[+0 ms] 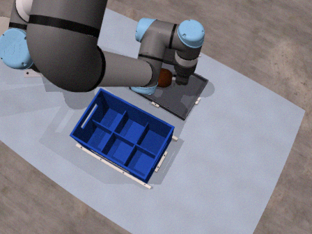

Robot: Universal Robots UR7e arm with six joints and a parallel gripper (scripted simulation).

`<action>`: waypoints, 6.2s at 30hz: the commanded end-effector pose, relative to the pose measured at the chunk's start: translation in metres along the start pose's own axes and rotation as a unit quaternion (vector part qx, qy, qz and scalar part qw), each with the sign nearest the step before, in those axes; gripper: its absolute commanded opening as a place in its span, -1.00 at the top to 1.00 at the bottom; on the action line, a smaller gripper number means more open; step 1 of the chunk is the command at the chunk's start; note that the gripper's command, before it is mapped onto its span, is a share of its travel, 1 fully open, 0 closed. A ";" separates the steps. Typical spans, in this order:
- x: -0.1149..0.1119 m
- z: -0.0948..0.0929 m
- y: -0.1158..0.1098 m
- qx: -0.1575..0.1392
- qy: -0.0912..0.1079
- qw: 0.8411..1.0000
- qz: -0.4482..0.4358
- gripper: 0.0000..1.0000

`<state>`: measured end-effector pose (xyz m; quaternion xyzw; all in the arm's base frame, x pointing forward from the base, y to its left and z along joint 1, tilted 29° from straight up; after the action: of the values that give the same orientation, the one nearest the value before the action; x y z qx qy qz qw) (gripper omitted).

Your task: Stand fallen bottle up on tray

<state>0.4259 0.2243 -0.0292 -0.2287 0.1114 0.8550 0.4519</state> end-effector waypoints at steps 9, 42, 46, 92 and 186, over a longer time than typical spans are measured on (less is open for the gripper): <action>0.000 0.000 0.000 -0.001 0.000 1.000 0.000 1.00; 0.000 0.004 0.000 -0.001 0.000 1.000 0.000 1.00; 0.000 0.005 0.000 -0.001 0.000 1.000 0.000 1.00; 0.000 0.052 0.000 -0.001 0.000 1.000 0.000 1.00; 0.000 0.159 0.000 -0.001 0.000 1.000 0.000 1.00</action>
<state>0.3799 0.2870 0.1084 -0.2287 0.1115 0.8550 0.4519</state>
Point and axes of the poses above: the point where the finger pads meet when closed, its own z axis back along the fingers, its own x axis across the jaws, y = z × x, the point moved 7 cm from there along z, back along the fingers, and after that the axes turned 11 degrees about z, right-handed, at the moved point
